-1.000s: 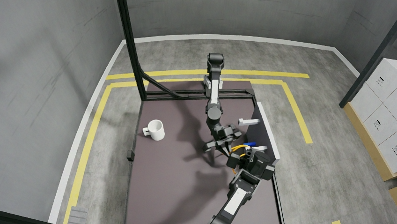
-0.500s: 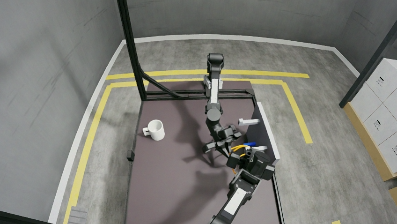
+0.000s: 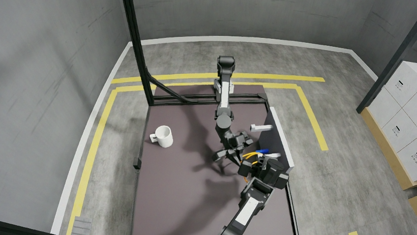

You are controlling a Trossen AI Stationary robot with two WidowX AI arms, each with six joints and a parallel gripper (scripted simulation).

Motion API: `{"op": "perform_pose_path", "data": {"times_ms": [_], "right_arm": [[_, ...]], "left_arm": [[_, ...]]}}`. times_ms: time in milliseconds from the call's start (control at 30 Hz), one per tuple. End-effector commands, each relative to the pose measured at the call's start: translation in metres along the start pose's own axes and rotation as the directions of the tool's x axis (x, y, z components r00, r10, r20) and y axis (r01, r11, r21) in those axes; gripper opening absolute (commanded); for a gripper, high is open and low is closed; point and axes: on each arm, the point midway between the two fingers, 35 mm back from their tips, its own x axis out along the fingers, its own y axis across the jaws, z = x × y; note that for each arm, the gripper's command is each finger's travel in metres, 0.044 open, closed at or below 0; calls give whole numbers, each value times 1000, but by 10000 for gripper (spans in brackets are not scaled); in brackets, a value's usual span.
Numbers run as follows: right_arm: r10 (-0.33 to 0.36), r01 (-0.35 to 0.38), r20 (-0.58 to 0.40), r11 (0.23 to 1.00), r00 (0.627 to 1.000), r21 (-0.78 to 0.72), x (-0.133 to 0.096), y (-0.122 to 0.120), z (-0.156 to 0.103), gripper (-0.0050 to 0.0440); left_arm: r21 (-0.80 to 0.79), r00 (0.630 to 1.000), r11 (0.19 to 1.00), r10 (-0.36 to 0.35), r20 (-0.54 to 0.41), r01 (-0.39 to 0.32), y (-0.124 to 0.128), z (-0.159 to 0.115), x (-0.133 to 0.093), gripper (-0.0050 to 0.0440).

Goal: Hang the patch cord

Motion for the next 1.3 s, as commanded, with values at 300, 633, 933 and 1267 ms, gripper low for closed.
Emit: {"op": "perform_pose_path", "data": {"times_ms": [300, 633, 933, 1267], "right_arm": [[-3, 3, 27, 1000, 1000, -6, -6, -1, 11, 40], [-3, 3, 27, 1000, 1000, -6, -6, -1, 11, 40], [-3, 3, 27, 1000, 1000, -6, -6, -1, 11, 40], [-3, 3, 27, 1000, 1000, -6, -6, -1, 11, 40]], "left_arm": [[-25, 999, 999, 23, -23, -24, -6, 6, 2, 25], [-35, 998, 999, 38, -42, -40, -8, 8, 3, 25], [-47, 996, 997, 57, -64, -60, -9, 10, 3, 25], [-56, 994, 995, 72, -83, -77, -11, 12, 2, 25]]}}
